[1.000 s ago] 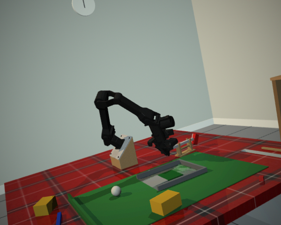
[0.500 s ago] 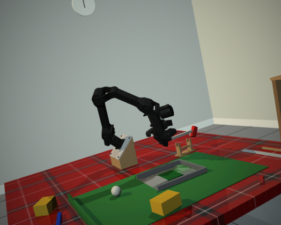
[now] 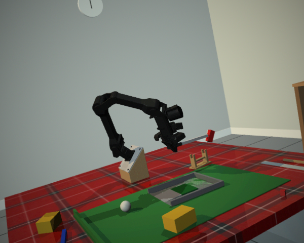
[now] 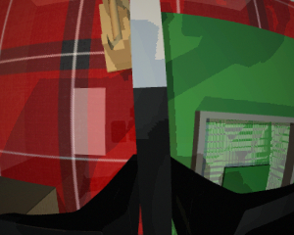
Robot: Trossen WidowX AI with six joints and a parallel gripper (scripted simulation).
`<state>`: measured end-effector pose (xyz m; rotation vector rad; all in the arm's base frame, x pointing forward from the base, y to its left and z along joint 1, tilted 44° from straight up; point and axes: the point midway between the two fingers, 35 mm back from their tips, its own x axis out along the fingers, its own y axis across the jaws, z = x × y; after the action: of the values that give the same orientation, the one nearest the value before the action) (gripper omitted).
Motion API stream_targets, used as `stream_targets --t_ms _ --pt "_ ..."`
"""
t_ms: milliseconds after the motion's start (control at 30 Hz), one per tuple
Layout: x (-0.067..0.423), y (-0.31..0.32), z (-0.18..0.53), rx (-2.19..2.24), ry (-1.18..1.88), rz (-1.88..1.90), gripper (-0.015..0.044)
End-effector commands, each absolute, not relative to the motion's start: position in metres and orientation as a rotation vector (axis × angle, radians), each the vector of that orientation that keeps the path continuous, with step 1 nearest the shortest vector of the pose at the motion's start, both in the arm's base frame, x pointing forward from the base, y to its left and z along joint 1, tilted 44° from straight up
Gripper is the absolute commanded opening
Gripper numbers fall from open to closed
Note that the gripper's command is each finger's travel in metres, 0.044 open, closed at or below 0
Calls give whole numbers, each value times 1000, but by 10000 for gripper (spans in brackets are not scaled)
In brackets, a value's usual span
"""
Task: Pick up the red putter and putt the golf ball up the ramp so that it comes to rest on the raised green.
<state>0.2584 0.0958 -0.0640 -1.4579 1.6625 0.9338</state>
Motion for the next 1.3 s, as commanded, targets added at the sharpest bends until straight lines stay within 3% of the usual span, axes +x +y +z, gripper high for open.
stream_targets --t_ms 0,600,1267 --pt "276 81 -39 -1385 1648 813 0" --pt "301 -20 64 -1057 1654 270 0" --pt "253 -121 163 -668 1579 -309 0"
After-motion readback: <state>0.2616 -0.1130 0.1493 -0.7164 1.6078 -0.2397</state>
